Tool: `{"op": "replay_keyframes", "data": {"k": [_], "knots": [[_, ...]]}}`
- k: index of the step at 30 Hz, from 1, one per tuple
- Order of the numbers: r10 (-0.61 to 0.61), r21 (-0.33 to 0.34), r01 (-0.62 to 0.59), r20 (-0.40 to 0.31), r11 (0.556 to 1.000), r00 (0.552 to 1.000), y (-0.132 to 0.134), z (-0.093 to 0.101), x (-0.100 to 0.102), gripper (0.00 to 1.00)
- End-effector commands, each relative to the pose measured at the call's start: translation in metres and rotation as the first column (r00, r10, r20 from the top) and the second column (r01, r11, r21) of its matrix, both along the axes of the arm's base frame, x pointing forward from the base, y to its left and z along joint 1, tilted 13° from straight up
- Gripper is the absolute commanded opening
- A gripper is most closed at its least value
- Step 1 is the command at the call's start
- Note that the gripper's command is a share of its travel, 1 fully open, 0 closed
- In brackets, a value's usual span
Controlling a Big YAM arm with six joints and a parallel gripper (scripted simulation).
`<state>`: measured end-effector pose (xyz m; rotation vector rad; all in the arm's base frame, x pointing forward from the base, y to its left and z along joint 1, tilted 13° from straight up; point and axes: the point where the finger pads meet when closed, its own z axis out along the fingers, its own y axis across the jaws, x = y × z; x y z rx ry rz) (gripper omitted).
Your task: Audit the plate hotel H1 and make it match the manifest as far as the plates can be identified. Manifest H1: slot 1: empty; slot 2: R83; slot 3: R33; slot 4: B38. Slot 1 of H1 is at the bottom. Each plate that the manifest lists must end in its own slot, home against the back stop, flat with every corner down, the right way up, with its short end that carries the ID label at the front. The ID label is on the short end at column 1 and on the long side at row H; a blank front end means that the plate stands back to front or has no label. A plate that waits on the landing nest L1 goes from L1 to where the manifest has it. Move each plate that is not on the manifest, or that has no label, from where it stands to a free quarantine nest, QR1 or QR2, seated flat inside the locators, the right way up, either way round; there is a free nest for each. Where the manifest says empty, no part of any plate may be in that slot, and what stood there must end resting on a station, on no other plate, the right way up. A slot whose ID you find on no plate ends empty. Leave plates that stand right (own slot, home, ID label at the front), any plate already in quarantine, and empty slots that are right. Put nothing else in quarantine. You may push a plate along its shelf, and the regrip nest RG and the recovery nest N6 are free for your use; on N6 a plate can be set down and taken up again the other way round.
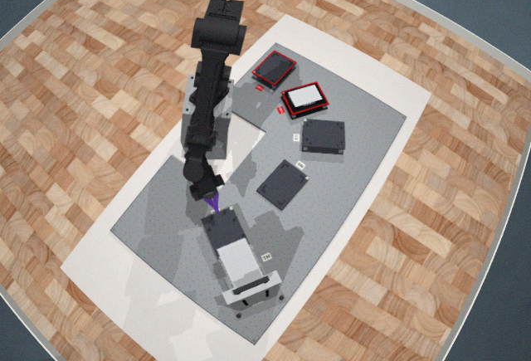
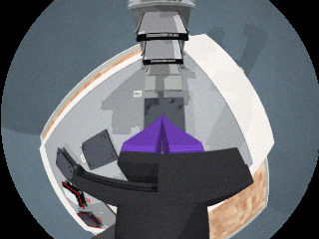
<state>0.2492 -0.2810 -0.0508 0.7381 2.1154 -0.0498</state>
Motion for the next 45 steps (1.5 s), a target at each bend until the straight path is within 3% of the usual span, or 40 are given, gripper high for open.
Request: {"op": "replay_keyframes", "data": {"k": [1,6,8,14,19,22,24,36,39,40,45], "knots": [[0.009,-0.064,-0.009,0.009,0.998,1.0,-0.022,0.017,0.002,1.0],[0.035,-0.043,-0.035,-0.001,0.998,0.999,-0.005,0.021,0.001,1.0],[0.009,-0.047,-0.009,0.0,0.999,1.0,-0.014,0.028,-0.006,1.0],[0.01,-0.073,-0.009,0.012,0.997,1.0,-0.03,0.057,-0.004,1.0],[0.01,-0.074,-0.009,0.012,0.997,1.0,-0.032,0.074,-0.008,1.0],[0.025,-0.065,-0.024,0.006,0.998,1.0,-0.023,0.074,-0.006,1.0],[0.01,-0.08,-0.009,0.014,0.997,1.0,-0.035,0.087,-0.009,1.0],[0.01,-0.089,-0.009,0.015,0.996,1.0,-0.041,0.132,-0.016,1.0],[0.025,-0.071,-0.025,0.007,0.997,1.0,-0.03,0.127,-0.015,1.0],[0.017,-0.09,-0.016,0.016,0.996,1.0,-0.04,0.139,-0.016,1.0],[0.01,-0.093,-0.009,0.016,0.996,1.0,-0.044,0.158,-0.021,1.0]]}}
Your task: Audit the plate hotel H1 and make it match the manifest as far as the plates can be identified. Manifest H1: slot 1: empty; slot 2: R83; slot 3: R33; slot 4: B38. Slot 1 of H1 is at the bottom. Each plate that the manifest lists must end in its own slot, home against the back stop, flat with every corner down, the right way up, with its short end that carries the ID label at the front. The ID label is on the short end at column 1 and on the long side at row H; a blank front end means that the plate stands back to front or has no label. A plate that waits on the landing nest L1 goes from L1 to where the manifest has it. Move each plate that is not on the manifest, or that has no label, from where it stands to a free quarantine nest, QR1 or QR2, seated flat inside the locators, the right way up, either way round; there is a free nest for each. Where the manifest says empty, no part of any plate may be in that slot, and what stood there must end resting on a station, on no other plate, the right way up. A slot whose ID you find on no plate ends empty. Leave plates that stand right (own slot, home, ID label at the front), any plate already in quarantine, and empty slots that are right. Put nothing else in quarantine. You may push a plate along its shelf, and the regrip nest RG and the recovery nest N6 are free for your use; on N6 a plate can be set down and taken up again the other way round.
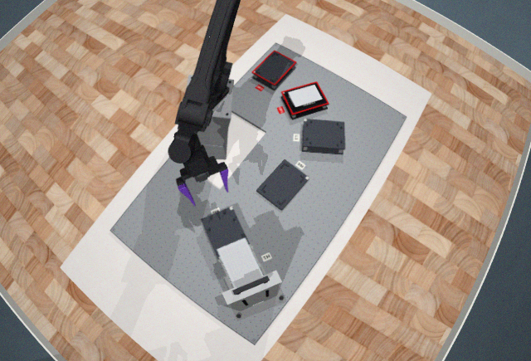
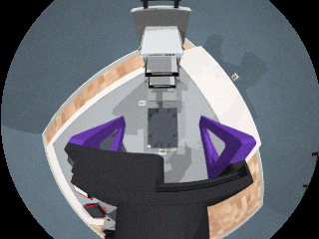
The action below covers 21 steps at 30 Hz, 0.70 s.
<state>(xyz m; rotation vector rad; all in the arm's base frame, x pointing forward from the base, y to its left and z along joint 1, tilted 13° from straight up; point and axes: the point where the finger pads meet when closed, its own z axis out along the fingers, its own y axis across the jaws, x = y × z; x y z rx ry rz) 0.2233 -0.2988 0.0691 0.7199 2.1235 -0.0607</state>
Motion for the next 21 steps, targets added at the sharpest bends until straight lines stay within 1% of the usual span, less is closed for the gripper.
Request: {"op": "replay_keyframes", "data": {"k": [1,2,4,5,6,10,11,21], "knots": [[0.0,-0.08,0.002,0.023,0.997,1.0,-0.026,0.042,0.004,1.0],[0.0,-0.081,0.002,0.023,0.997,1.0,-0.027,0.045,0.003,1.0],[0.017,-0.081,-0.015,0.022,0.997,1.0,-0.023,0.046,0.008,1.0],[0.017,-0.033,-0.017,0.004,0.999,1.0,-0.011,0.025,0.004,1.0],[0.017,-0.012,-0.017,-0.004,1.0,1.0,-0.004,0.016,0.001,1.0],[0.014,-0.013,-0.014,-0.002,1.0,1.0,-0.005,0.017,0.002,1.0],[0.003,-0.05,-0.003,0.016,0.999,1.0,-0.016,0.031,0.003,1.0],[0.003,-0.05,-0.003,0.016,0.999,1.0,-0.016,0.031,0.003,1.0]]}}
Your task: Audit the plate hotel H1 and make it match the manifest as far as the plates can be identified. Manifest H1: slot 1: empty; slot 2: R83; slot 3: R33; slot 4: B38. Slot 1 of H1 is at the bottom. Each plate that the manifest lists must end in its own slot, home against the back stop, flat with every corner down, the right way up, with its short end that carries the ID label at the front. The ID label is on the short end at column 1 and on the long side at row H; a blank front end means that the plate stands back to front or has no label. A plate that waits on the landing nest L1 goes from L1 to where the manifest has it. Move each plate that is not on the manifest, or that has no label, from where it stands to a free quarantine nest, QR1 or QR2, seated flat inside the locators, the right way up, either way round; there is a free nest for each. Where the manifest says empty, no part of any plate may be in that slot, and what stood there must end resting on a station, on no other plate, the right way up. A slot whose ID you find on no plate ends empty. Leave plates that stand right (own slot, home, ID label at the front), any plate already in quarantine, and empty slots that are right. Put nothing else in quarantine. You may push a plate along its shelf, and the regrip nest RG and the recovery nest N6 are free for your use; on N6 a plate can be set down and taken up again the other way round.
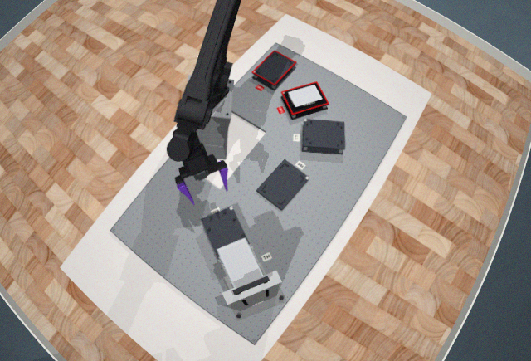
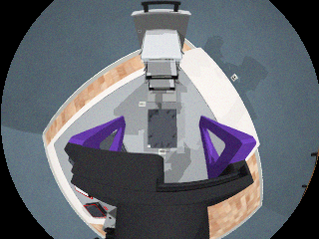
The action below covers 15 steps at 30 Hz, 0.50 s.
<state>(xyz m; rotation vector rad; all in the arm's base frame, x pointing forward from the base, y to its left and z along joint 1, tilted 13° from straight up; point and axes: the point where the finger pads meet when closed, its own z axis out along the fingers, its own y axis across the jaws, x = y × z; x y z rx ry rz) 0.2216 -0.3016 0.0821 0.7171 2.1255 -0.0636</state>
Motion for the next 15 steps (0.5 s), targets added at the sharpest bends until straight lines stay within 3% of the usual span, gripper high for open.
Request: {"op": "replay_keyframes", "data": {"k": [1,9,15], "knots": [[0.002,-0.047,-0.001,0.018,0.999,1.0,-0.013,0.018,0.005,1.0],[0.002,-0.047,-0.001,0.018,0.999,1.0,-0.013,0.018,0.005,1.0],[0.006,-0.065,-0.004,0.031,0.998,0.999,-0.027,0.023,0.022,1.0]]}}
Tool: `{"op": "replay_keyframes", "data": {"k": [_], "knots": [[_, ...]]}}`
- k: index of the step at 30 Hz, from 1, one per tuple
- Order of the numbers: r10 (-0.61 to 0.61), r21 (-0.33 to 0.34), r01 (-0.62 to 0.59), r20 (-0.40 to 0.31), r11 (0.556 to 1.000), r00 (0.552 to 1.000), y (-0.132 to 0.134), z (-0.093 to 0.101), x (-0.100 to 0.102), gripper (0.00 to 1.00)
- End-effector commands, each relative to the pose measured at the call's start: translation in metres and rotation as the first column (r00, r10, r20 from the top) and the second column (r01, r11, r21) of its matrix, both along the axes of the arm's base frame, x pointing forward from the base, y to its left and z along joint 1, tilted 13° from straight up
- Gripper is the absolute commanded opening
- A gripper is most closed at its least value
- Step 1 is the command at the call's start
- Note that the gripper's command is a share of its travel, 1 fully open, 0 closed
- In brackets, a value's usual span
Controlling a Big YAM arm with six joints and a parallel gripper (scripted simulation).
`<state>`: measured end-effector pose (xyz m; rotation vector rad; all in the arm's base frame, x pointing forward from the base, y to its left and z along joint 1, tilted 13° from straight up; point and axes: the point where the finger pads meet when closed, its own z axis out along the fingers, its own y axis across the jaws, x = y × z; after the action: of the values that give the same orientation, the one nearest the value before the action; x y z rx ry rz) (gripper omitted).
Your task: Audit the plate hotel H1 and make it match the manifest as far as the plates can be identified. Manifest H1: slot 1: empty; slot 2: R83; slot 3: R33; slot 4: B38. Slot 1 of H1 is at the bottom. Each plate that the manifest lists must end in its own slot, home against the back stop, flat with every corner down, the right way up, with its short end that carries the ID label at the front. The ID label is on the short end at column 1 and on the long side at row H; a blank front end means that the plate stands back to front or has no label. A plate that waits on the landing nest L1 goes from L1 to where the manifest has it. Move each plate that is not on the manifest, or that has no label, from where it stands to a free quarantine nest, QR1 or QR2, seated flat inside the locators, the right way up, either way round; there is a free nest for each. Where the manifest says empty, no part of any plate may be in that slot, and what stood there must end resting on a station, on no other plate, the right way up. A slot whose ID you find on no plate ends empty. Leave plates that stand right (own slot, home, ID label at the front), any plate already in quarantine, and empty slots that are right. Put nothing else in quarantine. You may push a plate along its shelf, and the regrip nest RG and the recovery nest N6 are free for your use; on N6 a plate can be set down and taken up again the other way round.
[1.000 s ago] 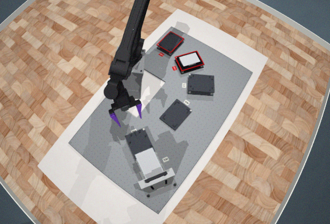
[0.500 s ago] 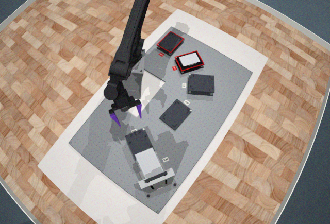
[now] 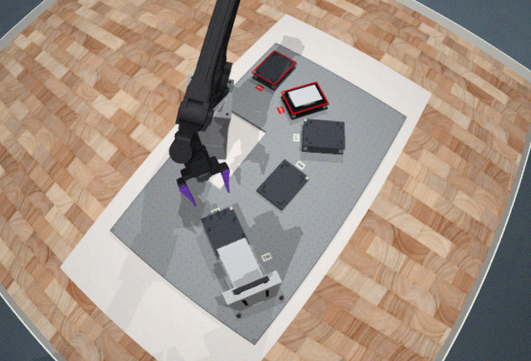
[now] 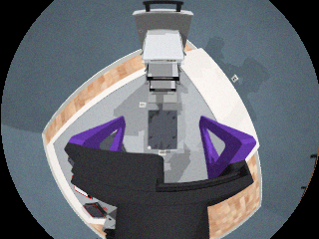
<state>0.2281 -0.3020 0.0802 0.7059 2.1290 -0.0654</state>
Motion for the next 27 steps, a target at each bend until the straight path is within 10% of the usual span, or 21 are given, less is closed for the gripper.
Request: {"op": "replay_keyframes", "data": {"k": [1,27], "knots": [[-0.002,-0.06,0.004,0.034,0.998,0.999,-0.027,0.024,0.017,1.0],[-0.006,-0.055,0.008,0.037,0.998,0.999,-0.041,0.006,0.047,1.0]]}}
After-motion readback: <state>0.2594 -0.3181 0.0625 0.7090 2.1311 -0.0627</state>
